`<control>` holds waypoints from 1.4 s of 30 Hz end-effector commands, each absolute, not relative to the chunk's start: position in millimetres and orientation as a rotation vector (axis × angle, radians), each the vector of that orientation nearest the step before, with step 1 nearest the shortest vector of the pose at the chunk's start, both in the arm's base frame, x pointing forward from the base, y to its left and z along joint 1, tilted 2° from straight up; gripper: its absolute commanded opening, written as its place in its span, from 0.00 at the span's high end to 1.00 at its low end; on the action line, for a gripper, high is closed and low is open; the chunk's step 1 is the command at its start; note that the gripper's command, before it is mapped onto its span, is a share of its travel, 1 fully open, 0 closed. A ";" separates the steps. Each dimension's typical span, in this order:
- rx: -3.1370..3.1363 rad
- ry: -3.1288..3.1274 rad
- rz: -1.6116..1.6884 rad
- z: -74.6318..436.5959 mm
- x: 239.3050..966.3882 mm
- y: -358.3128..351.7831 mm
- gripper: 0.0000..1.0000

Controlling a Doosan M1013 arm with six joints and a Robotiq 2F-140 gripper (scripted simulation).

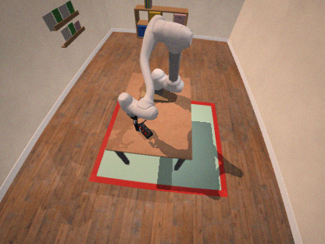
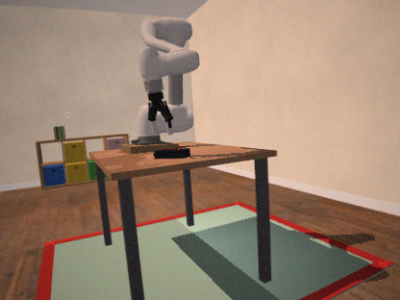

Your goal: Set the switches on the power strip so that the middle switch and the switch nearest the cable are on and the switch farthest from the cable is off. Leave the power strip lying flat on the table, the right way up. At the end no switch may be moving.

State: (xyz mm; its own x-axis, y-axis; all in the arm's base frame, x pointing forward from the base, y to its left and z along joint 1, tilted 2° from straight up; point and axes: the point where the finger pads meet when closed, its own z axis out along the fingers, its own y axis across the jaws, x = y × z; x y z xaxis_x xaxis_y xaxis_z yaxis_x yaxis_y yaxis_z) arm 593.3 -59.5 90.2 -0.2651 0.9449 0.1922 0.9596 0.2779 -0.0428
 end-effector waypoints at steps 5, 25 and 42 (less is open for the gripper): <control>-1.785 -2.362 -0.127 88.8 596.2 -61.5 0.00; -1.785 -2.362 -0.127 88.8 596.2 -61.5 0.00; -2.138 -2.260 -0.037 138.9 561.6 -7.9 0.00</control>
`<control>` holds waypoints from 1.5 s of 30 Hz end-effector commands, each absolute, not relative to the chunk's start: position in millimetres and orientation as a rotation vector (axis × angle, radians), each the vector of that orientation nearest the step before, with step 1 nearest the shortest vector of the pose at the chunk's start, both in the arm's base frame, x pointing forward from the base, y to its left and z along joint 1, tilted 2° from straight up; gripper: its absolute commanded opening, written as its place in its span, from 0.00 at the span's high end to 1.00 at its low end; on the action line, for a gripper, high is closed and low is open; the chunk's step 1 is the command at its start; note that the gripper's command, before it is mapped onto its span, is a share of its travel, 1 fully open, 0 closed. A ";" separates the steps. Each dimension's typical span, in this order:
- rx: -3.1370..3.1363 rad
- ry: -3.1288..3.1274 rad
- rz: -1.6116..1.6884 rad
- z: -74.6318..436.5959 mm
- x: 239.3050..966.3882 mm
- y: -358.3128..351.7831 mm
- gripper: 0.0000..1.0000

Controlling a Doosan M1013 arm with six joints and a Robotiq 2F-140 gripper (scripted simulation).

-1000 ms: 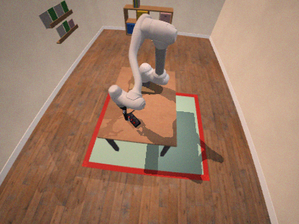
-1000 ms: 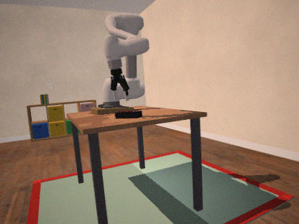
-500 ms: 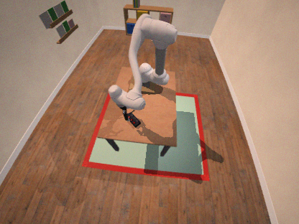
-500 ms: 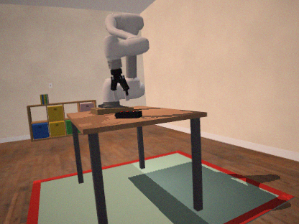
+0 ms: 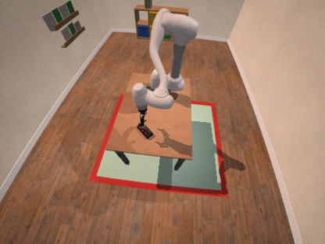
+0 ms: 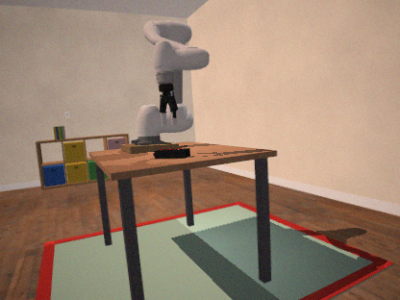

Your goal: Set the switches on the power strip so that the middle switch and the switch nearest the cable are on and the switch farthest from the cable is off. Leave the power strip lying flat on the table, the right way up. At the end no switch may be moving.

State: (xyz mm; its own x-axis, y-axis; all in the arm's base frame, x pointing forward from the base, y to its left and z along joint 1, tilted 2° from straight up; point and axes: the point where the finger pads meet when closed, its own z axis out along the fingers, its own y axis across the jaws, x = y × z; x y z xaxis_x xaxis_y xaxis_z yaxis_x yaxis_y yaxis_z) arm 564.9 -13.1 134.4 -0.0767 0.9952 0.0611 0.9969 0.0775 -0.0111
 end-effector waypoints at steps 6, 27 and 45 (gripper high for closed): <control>-2.138 -2.260 -0.037 138.9 561.6 -7.9 0.00; -1.977 -2.405 -0.040 135.9 562.5 -10.9 0.00; -0.516 -3.094 -0.026 107.0 569.4 -39.1 0.00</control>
State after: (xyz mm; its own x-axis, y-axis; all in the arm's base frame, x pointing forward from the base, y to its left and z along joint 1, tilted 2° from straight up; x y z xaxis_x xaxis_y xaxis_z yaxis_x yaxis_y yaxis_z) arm 568.8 -31.4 116.0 -0.8546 0.5193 -0.0001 0.5193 0.8546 -0.0075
